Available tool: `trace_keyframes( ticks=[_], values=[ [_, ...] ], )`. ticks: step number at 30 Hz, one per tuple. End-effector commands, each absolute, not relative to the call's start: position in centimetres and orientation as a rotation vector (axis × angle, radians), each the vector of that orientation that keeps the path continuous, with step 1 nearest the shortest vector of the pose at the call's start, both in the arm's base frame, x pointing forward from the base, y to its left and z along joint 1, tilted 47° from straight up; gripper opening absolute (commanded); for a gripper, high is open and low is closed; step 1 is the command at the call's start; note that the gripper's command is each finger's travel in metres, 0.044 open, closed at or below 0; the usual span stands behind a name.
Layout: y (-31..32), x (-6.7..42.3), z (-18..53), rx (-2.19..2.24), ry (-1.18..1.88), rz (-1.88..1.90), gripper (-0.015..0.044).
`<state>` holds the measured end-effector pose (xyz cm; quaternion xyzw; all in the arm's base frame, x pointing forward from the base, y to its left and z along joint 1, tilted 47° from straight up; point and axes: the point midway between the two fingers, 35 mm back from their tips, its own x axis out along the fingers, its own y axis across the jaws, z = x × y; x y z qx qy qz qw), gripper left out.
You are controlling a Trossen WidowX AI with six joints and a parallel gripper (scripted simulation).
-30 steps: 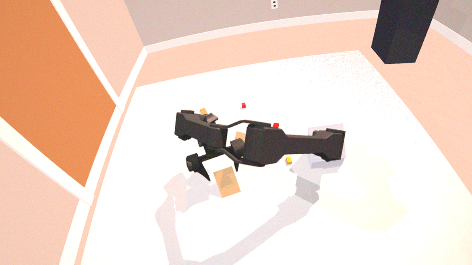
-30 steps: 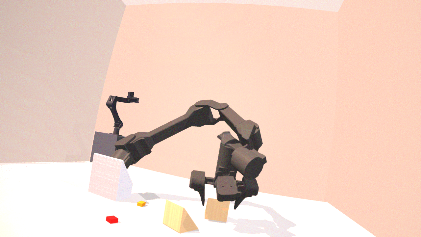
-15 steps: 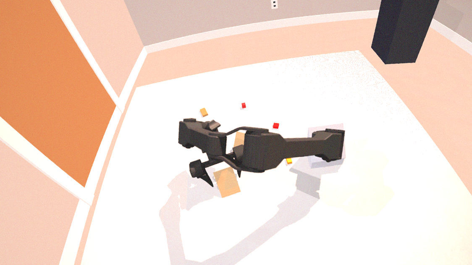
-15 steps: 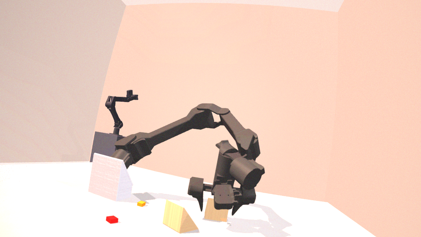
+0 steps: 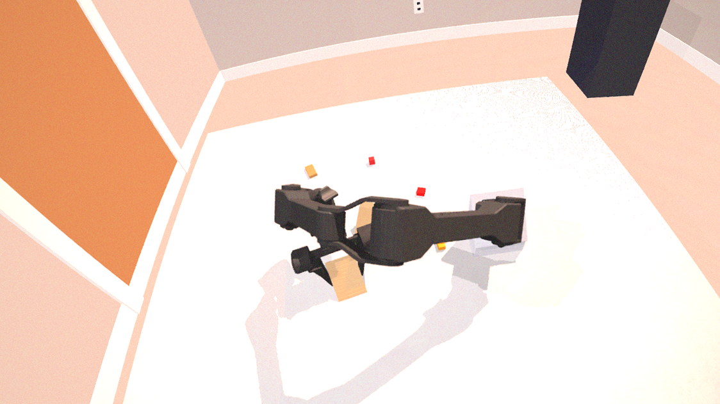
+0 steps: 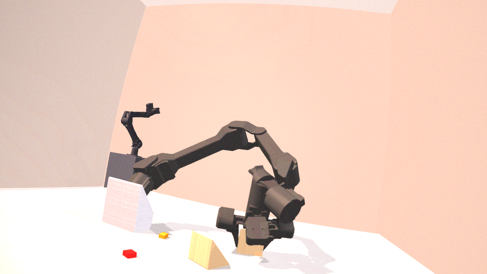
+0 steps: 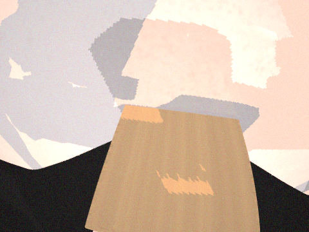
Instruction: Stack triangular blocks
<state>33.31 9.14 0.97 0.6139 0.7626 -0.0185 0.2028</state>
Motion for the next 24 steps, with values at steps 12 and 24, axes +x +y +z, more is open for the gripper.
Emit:
trace_keyframes(
  ticks=[12,24],
  values=[
    [8.9,33.3,1.2,1.712,2.125,-0.057,0.0000],
    [9.0,32.9,3.0,1.595,1.922,-0.289,0.0000]
  ],
)
